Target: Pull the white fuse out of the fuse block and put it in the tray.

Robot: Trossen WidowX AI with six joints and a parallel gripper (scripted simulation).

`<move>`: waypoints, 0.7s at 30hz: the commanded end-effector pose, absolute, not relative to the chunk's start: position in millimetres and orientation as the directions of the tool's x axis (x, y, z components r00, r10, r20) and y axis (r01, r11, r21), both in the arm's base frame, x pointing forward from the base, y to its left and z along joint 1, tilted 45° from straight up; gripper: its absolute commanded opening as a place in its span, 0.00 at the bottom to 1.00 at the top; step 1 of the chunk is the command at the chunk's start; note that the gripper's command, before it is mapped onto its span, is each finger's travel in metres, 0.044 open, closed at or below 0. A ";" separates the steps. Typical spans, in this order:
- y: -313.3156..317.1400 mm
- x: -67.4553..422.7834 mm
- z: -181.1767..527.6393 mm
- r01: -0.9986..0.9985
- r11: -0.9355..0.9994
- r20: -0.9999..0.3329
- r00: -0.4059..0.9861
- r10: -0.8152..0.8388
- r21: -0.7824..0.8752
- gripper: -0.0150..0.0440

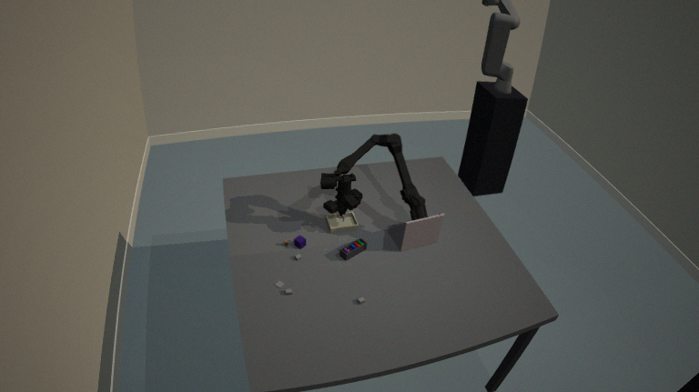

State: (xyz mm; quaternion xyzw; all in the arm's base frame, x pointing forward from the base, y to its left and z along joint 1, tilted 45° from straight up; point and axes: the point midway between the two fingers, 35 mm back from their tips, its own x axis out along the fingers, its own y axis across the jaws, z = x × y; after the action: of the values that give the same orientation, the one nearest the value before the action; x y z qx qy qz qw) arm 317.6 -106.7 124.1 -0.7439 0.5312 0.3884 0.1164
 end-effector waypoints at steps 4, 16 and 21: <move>-106.3 317.7 124.6 -0.881 -0.409 -0.701 0.134 -0.700 0.239 0.57; -79.9 312.5 149.5 -0.878 -0.413 -0.706 0.133 -0.696 0.241 0.81; -79.9 312.5 149.5 -0.878 -0.413 -0.706 0.133 -0.696 0.241 0.81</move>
State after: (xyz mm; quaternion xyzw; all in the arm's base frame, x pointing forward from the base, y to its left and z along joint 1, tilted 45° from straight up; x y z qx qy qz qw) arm 313.3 -80.6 147.6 -0.7441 0.5270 0.3939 0.1162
